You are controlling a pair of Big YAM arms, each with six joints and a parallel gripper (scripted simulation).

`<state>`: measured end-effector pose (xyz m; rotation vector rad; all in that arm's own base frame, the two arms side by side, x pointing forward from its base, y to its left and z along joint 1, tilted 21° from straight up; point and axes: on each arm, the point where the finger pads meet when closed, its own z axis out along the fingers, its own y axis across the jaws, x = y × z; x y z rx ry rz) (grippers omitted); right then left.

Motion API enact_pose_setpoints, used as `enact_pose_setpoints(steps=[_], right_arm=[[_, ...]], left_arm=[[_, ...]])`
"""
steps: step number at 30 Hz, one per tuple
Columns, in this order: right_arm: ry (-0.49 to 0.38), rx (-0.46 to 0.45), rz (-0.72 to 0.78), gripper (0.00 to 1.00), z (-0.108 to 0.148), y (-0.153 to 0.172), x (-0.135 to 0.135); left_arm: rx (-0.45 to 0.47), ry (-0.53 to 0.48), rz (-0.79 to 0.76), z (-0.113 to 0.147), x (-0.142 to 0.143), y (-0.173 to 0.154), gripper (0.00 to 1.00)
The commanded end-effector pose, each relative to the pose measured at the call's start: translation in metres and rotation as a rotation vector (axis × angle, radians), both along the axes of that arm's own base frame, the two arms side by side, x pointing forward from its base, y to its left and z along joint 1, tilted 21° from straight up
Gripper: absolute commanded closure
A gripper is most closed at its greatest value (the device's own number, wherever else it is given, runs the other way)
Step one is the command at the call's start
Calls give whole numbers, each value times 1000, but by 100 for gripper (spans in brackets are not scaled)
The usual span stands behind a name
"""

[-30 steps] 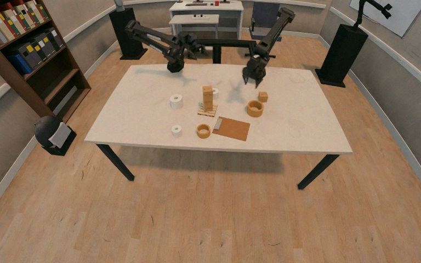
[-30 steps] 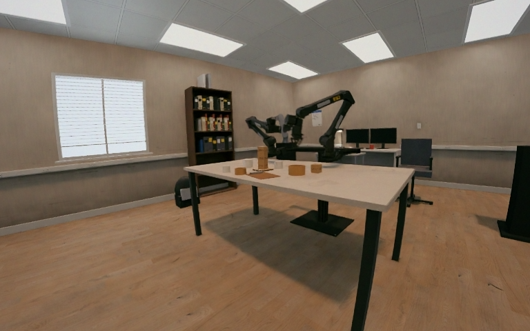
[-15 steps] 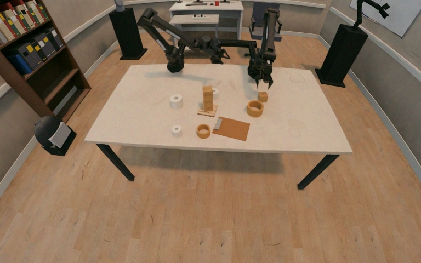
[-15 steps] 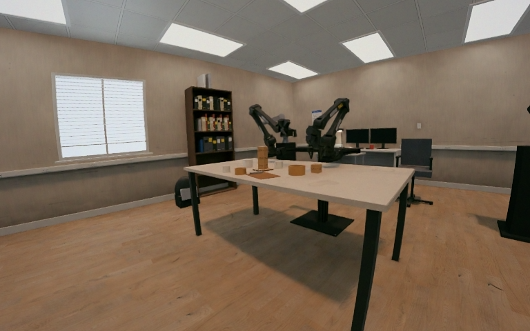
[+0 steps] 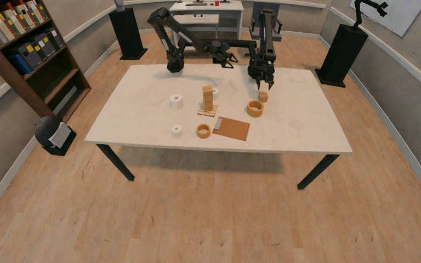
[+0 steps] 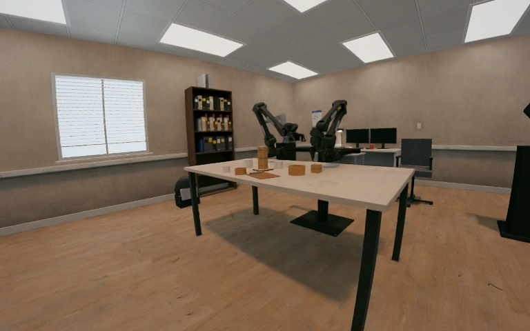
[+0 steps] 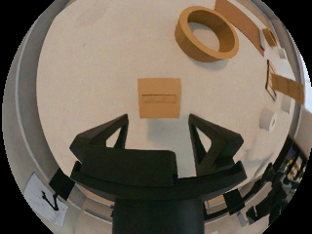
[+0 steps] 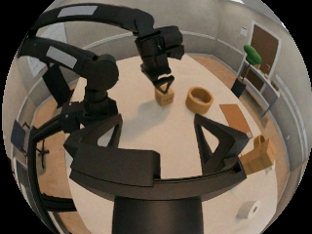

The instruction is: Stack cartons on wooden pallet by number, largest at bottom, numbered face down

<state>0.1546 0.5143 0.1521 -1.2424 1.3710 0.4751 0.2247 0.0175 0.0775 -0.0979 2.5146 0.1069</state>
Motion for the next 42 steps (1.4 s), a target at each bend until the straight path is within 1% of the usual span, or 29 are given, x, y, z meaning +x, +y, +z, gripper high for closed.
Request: enact_pose_setpoints(steps=[1,2,3,4,5,9,10,12,13,15,18,21,24,26,27,29,30,32,34,35,39,42], right_arm=[[-7,108,3,0,41,19,1],[-7,108,3,0,41,19,1],[-7,108,3,0,41,19,1],[-7,108,3,0,41,19,1],[-7,108,3,0,41,19,1],[-7,108,3,0,41,19,1],[-9,68,2,0,27,11,1],[-9,68,2,0,27,11,1],[-9,68,2,0,27,11,1],[-9,68,2,0,27,11,1],[-9,68,2,0,27,11,1],[-9,68,2,0,27,11,1],[-9,68,2,0,27,11,1],[-9,68,2,0,27,11,1],[-9,68,2,0,27,11,1],[-9,68,2,0,27,11,1],[-9,68,2,0,27,11,1],[-9,68,2,0,27,11,1],[-9,68,2,0,27,11,1],[-9,68,2,0,27,11,1],[-9,68,2,0,27,11,1],[-9,68,2,0,27,11,1]], left_arm=[[-6,-26,1,7,7,-1,17],[-6,-26,1,7,7,-1,17],[-13,-41,9,17,14,-1,17],[-13,-41,9,17,15,-1,17],[-13,-17,9,3,10,-1,17],[-7,-16,0,-1,15,-1,17],[-7,-16,0,-2,16,-1,17],[-7,6,2,-15,11,0,17],[-6,9,3,-17,11,1,17],[-2,-12,4,-9,20,2,17],[-1,-15,1,-9,21,2,17],[-2,10,2,-24,16,3,17],[-1,-13,2,-17,26,3,17],[-2,8,2,-30,20,3,17],[-2,9,2,-31,21,3,17],[-1,-14,2,-22,31,4,17],[-1,-13,2,-24,31,4,17],[-2,7,2,-36,25,4,17],[-2,7,2,-36,25,4,17],[-1,-14,0,-27,34,4,17],[-1,-14,2,-32,38,5,17],[-2,6,0,-45,32,5,17]])
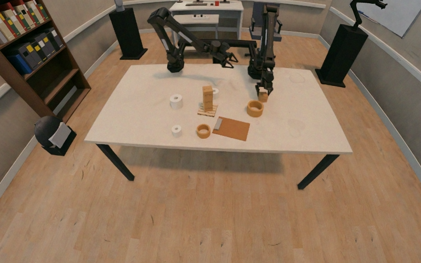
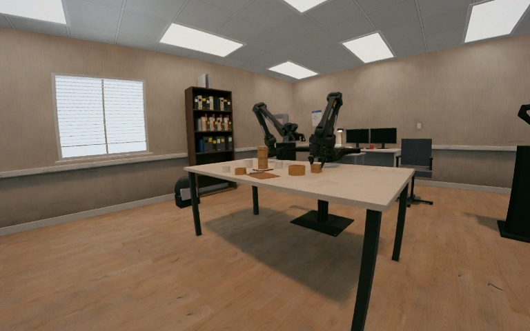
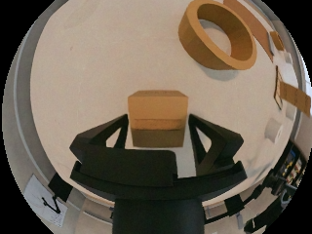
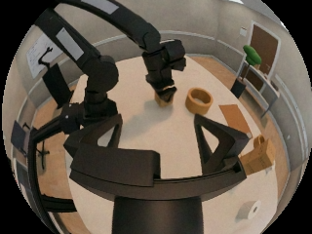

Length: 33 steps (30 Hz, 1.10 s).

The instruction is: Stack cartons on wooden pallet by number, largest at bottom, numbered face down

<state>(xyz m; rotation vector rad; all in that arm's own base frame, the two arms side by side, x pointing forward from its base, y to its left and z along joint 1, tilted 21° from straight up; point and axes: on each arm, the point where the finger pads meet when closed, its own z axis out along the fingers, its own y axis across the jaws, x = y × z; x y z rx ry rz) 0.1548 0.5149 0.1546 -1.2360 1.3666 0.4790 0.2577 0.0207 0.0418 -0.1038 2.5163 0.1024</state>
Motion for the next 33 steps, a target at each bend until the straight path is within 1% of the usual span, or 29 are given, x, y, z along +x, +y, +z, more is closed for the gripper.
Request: enact_pose_setpoints(steps=[1,3,7,9,10,15,16,18,19,21,22,26,27,28,29,31,33], right_arm=[[-8,60,2,0,24,10,1],[-8,60,2,0,24,10,1],[-8,60,2,0,24,10,1],[-8,60,2,0,24,10,1],[-8,60,2,0,24,10,1],[-8,60,2,0,24,10,1],[-8,60,2,0,24,10,1],[-8,60,2,0,24,10,1],[-8,60,2,0,24,10,1],[-8,60,2,0,24,10,1],[-8,60,2,0,24,10,1],[-8,60,2,0,24,10,1],[-8,60,2,0,24,10,1],[-8,60,2,0,24,10,1],[-8,60,2,0,24,10,1],[-8,60,2,0,24,10,1],[-8,60,2,0,24,10,1]], left_arm=[[3,1,-2,-9,1,2,17],[4,-15,-1,-4,10,3,17],[3,-2,-3,-15,8,3,17],[3,-2,-3,-15,8,3,17],[3,-16,0,-10,14,4,17],[3,-11,-4,-17,15,3,17],[2,-11,-4,-17,15,3,25],[3,-19,-4,-14,16,3,25],[3,-21,-4,-14,16,3,30],[3,-21,-4,-14,16,3,30],[3,-21,-4,-14,16,3,34],[3,-21,-4,-14,16,3,34],[3,-21,-4,-14,16,3,38],[0,-15,-2,-14,16,2,38],[3,-10,-3,-18,9,3,38],[3,-21,-3,-13,14,3,41],[3,-14,-3,-14,15,3,44]])
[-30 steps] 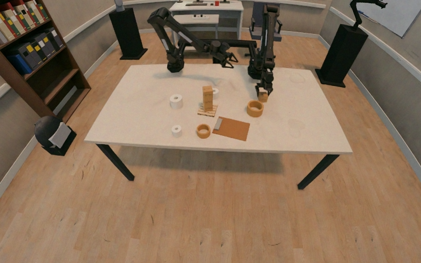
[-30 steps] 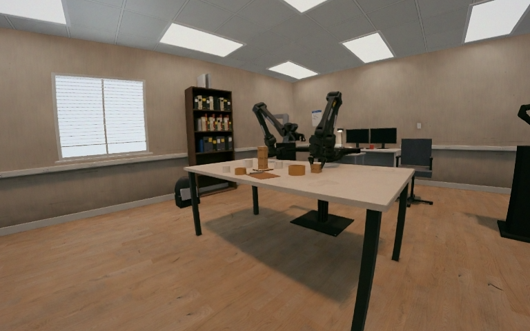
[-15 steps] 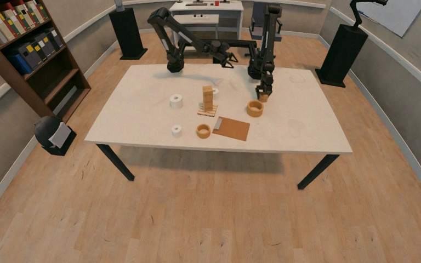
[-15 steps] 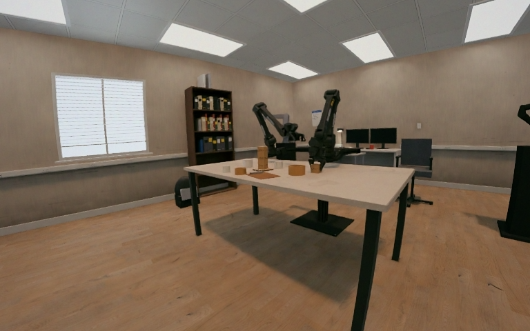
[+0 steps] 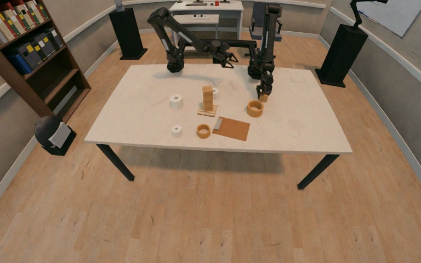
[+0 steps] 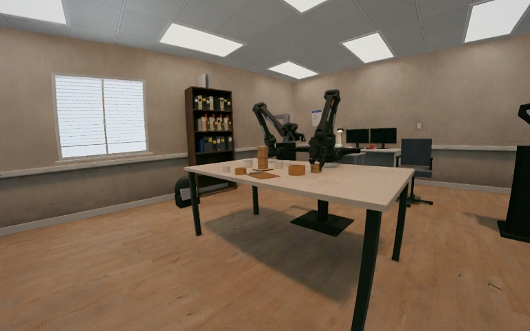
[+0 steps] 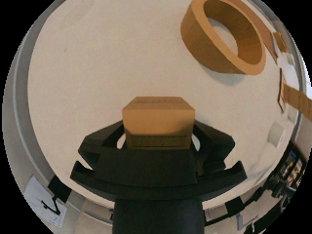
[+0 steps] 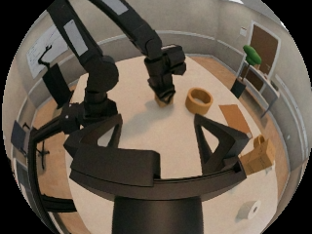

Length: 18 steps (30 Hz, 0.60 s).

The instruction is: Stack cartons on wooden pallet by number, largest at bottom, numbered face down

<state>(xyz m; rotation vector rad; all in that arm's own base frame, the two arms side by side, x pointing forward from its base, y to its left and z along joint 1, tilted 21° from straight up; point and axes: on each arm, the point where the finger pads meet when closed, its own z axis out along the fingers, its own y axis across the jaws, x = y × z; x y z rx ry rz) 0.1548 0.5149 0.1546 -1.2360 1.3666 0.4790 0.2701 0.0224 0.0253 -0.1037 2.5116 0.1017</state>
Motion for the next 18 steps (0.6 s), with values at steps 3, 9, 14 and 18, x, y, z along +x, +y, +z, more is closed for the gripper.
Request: enact_pose_setpoints(steps=[3,9,14,18], right_arm=[[-8,60,2,0,24,10,1],[-8,60,2,0,24,10,1],[-8,60,2,0,24,10,1],[-8,60,2,0,24,10,1]], left_arm=[[3,-9,-3,3,3,2,58],[3,-21,-3,6,4,1,69],[-4,-28,-4,25,3,-4,46],[-4,-29,-2,57,-9,-6,46]])
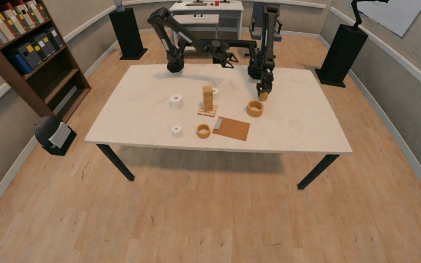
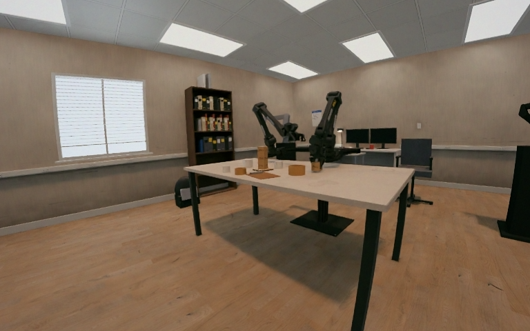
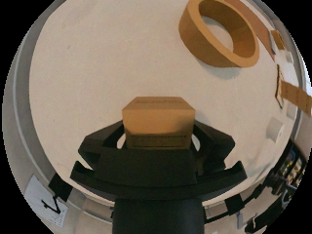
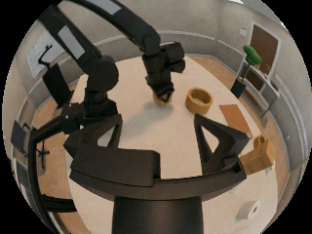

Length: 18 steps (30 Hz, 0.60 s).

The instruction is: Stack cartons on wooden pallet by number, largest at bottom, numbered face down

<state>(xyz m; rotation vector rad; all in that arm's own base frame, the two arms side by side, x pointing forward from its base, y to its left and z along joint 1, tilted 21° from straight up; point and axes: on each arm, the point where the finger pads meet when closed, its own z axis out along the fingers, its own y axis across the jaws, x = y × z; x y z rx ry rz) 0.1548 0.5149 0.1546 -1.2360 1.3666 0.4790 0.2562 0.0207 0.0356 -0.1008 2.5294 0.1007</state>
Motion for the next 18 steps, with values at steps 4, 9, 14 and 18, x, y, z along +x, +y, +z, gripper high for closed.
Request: enact_pose_setpoints(steps=[4,9,14,18], right_arm=[[-8,60,2,0,24,10,1],[-8,60,2,0,24,10,1],[-8,60,2,0,24,10,1],[-8,60,2,0,24,10,1]], left_arm=[[-3,-47,0,85,-14,-8,46],[-4,-47,0,107,-24,-9,46],[-4,-48,0,153,-44,-13,46],[-5,-48,0,183,-57,-16,46]])
